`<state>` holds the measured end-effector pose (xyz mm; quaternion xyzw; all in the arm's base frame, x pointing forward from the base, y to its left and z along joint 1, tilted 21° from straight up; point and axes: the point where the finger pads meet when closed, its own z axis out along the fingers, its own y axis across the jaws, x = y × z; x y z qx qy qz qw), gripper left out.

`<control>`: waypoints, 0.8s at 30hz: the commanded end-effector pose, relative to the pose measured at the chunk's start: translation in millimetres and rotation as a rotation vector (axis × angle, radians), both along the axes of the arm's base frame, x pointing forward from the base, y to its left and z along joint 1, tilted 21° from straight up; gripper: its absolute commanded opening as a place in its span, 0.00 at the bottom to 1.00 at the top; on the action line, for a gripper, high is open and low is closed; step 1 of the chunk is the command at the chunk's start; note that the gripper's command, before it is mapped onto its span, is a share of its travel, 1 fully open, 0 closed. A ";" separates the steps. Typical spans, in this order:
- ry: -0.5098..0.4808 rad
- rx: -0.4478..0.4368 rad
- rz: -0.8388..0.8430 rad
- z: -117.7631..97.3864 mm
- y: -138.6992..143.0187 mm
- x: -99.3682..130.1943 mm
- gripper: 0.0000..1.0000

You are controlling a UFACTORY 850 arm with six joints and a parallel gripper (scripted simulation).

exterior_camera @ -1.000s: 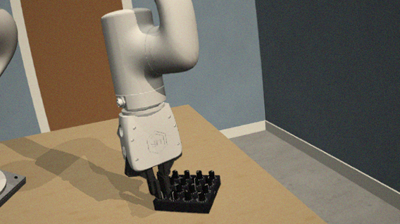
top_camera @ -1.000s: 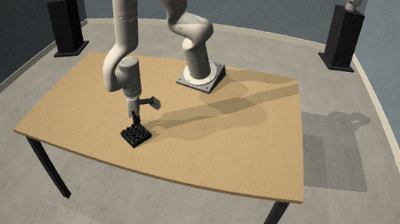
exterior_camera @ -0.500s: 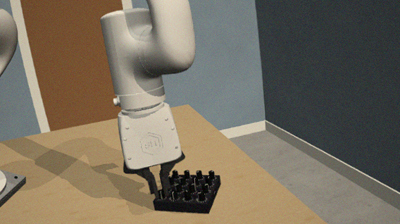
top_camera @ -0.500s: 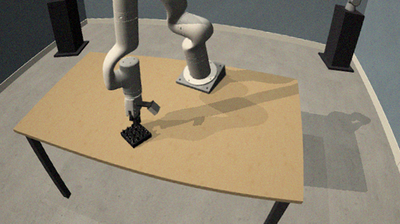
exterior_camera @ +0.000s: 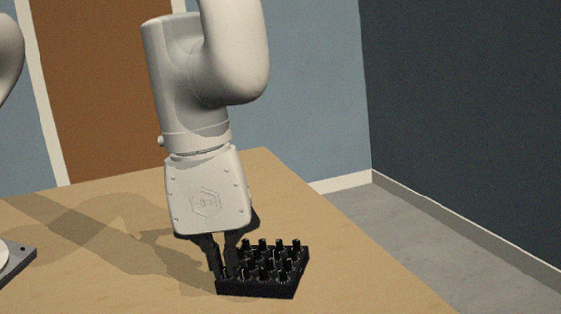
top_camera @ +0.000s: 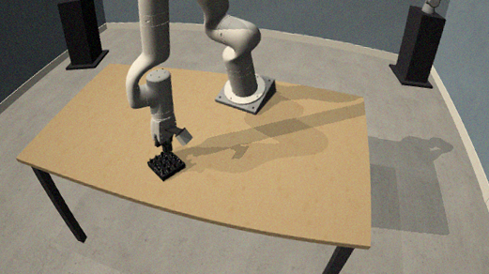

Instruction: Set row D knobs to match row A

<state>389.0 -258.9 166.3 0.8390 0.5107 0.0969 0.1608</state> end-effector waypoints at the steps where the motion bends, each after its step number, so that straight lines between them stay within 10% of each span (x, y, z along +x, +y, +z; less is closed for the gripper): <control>1: -0.003 0.048 -0.080 0.8 -0.4 0.5 0.08; 24: -0.035 0.112 -0.265 0.8 -0.4 0.5 0.08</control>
